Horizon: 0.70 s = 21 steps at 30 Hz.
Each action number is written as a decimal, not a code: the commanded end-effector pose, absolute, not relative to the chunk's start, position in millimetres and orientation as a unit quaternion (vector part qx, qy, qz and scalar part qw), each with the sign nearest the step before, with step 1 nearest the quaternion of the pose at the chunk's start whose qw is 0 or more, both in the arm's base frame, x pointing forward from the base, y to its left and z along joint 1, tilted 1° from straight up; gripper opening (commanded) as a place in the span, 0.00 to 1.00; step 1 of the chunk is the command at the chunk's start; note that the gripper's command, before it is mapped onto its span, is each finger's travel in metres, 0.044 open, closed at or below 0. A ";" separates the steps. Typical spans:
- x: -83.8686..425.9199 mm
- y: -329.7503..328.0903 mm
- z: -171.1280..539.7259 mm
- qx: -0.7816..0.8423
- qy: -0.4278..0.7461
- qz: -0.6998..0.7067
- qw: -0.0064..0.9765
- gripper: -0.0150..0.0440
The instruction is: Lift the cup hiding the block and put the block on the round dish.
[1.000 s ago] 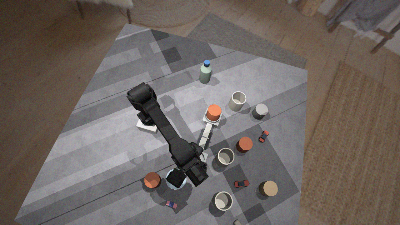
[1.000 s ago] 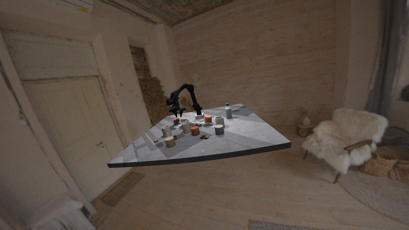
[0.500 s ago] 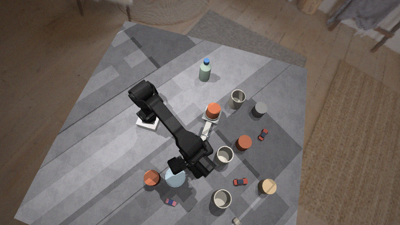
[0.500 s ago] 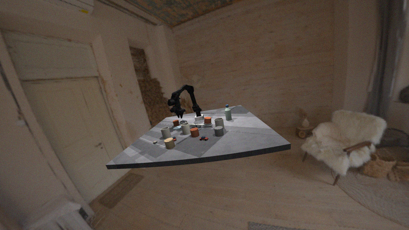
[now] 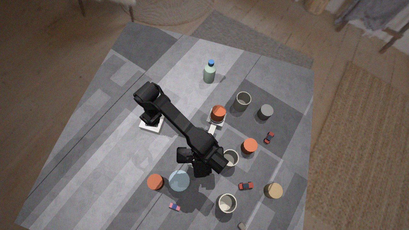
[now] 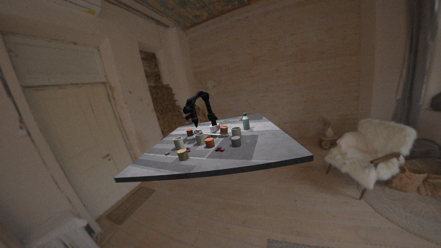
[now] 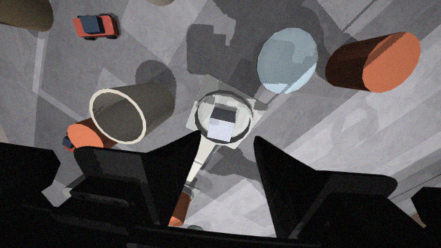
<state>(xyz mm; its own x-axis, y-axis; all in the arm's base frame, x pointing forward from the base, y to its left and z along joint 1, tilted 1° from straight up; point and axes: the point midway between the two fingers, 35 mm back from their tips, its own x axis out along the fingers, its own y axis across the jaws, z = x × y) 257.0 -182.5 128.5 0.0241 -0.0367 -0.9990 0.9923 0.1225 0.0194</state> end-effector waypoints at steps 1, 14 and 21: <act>262.4 -177.7 131.7 0.493 0.491 -0.494 0.521 0.69; 263.6 -177.1 115.8 0.499 0.486 -0.499 0.515 0.69; 264.3 -177.6 104.7 0.499 0.486 -0.499 0.515 0.69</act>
<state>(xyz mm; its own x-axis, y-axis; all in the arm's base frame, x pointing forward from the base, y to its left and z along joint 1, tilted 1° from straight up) 265.4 -179.2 110.8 0.0336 -0.0387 -0.9987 0.9994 0.0095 0.0332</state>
